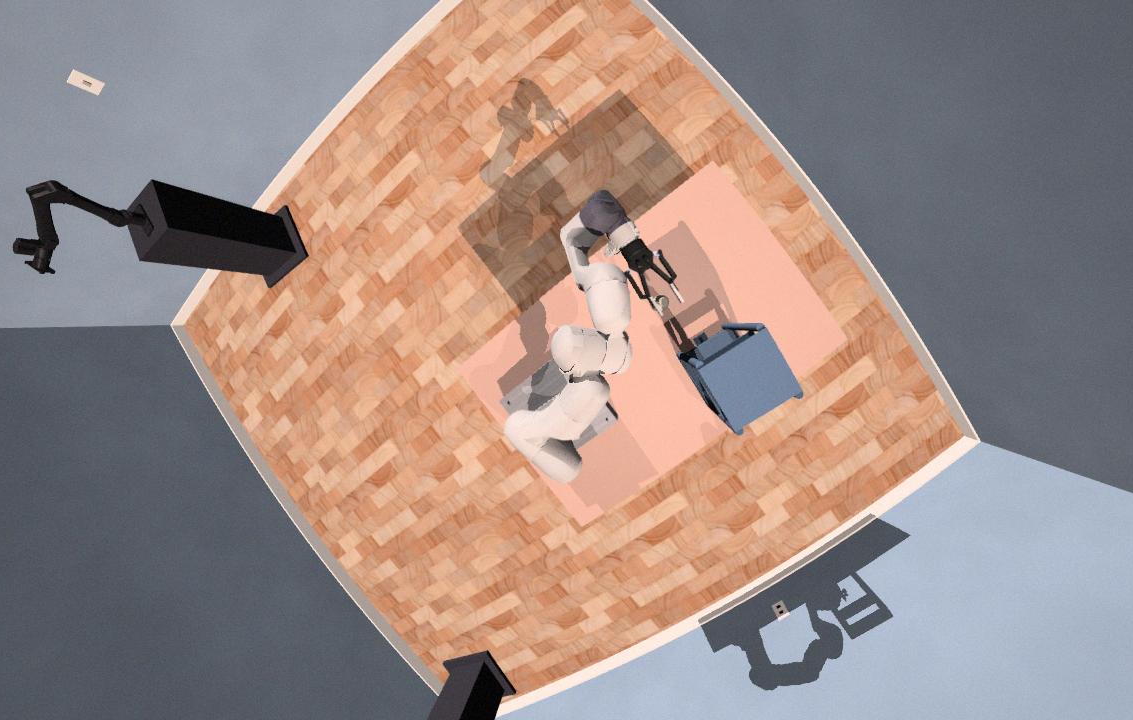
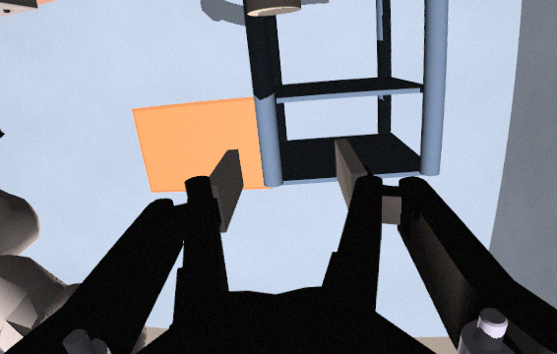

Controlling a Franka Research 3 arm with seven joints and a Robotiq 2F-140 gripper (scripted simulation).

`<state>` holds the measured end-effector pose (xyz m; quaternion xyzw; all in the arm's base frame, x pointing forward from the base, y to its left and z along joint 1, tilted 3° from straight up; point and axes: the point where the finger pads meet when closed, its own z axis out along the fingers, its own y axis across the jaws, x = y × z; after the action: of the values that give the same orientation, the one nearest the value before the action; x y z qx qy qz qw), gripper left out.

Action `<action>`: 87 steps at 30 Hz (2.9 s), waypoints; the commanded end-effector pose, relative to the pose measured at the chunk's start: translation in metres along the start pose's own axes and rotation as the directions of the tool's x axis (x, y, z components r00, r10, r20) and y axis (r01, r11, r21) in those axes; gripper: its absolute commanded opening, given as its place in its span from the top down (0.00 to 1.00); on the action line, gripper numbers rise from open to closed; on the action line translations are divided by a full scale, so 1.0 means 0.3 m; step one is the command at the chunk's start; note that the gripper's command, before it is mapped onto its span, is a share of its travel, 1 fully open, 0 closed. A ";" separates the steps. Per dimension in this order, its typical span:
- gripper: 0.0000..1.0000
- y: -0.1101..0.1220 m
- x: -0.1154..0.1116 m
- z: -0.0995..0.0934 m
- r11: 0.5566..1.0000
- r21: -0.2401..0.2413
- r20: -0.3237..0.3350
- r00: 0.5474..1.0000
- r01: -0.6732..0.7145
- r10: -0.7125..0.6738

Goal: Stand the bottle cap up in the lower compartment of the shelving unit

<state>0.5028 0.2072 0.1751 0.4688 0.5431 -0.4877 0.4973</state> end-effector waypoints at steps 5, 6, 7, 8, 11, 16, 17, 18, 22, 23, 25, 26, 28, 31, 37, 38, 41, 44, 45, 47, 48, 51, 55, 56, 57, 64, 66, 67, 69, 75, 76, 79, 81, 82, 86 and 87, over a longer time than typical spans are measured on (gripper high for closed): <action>0.56 0.006 0.075 -0.003 1.000 -0.004 -0.002 1.000 -0.016 0.016; 0.56 0.006 0.085 -0.003 1.000 -0.004 -0.002 1.000 -0.016 0.016; 0.56 0.006 0.095 -0.003 1.000 -0.004 -0.002 1.000 -0.016 0.016; 0.56 0.006 0.106 -0.003 1.000 -0.004 -0.002 1.000 -0.016 0.016; 0.56 0.007 0.116 -0.003 1.000 -0.004 -0.002 1.000 -0.016 0.016; 0.56 0.007 0.170 -0.003 1.000 -0.004 -0.002 1.000 -0.016 0.016; 0.56 0.008 0.181 -0.003 1.000 -0.004 -0.002 1.000 -0.016 0.016; 0.56 0.008 0.192 -0.003 1.000 -0.004 -0.002 1.000 -0.016 0.016; 0.56 0.008 0.235 -0.003 1.000 -0.004 -0.002 1.000 -0.016 0.016; 0.56 0.009 0.245 -0.003 1.000 -0.004 -0.002 1.000 -0.016 0.016; 0.56 0.009 0.266 -0.003 1.000 -0.004 -0.002 1.000 -0.016 0.016; 0.56 0.009 0.266 -0.003 1.000 -0.004 -0.002 1.000 -0.016 0.016; 0.56 0.009 0.276 -0.003 1.000 -0.004 -0.002 1.000 -0.016 0.016; 0.56 0.010 0.307 -0.003 1.000 -0.004 -0.002 1.000 -0.016 0.016; 0.56 0.011 0.363 -0.003 1.000 -0.004 -0.002 1.000 -0.016 0.016; 0.56 0.011 0.372 -0.003 1.000 -0.004 -0.002 1.000 -0.016 0.016; 0.56 0.011 0.397 -0.003 1.000 -0.004 -0.002 1.000 -0.016 0.016; 0.56 0.011 0.405 -0.003 1.000 -0.004 -0.002 1.000 -0.016 0.016; 0.56 0.011 0.413 -0.003 1.000 -0.004 -0.002 1.000 -0.016 0.016; 0.56 0.012 0.428 -0.003 1.000 -0.004 -0.002 1.000 -0.016 0.016; 0.56 0.012 0.435 -0.003 1.000 -0.004 -0.002 1.000 -0.016 0.016; 0.56 0.012 0.455 -0.003 1.000 -0.004 -0.002 1.000 -0.016 0.016; 0.56 0.012 0.477 -0.003 1.000 -0.004 -0.002 1.000 -0.016 0.016; 0.56 0.013 0.482 -0.004 1.000 -0.004 -0.002 1.000 -0.016 0.016; 0.56 0.013 0.487 -0.004 1.000 -0.004 -0.002 1.000 -0.016 0.016; 0.56 0.013 0.507 -0.004 1.000 -0.004 -0.002 1.000 -0.016 0.016; 0.56 0.013 0.514 -0.004 1.000 -0.004 -0.002 1.000 -0.016 0.016; 0.56 0.013 0.517 -0.004 1.000 -0.004 -0.002 1.000 -0.016 0.016; 0.56 0.013 0.522 -0.004 1.000 -0.004 -0.002 1.000 -0.016 0.016; 0.56 0.013 0.534 -0.004 1.000 -0.004 -0.002 1.000 -0.016 0.016; 0.56 0.013 0.535 -0.004 1.000 -0.004 -0.002 1.000 -0.016 0.016; 0.56 0.013 0.537 -0.004 1.000 -0.004 -0.002 1.000 -0.016 0.016; 0.56 0.013 0.539 -0.004 1.000 -0.004 -0.002 1.000 -0.016 0.016; 0.56 0.013 0.540 -0.004 1.000 -0.004 -0.002 1.000 -0.016 0.016; 0.56 0.013 0.542 -0.004 1.000 -0.004 -0.002 1.000 -0.016 0.016; 0.56 0.013 0.542 -0.004 1.000 -0.004 -0.002 1.000 -0.016 0.016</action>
<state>0.4951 0.2118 0.0137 0.4749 0.5385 -0.4818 0.5024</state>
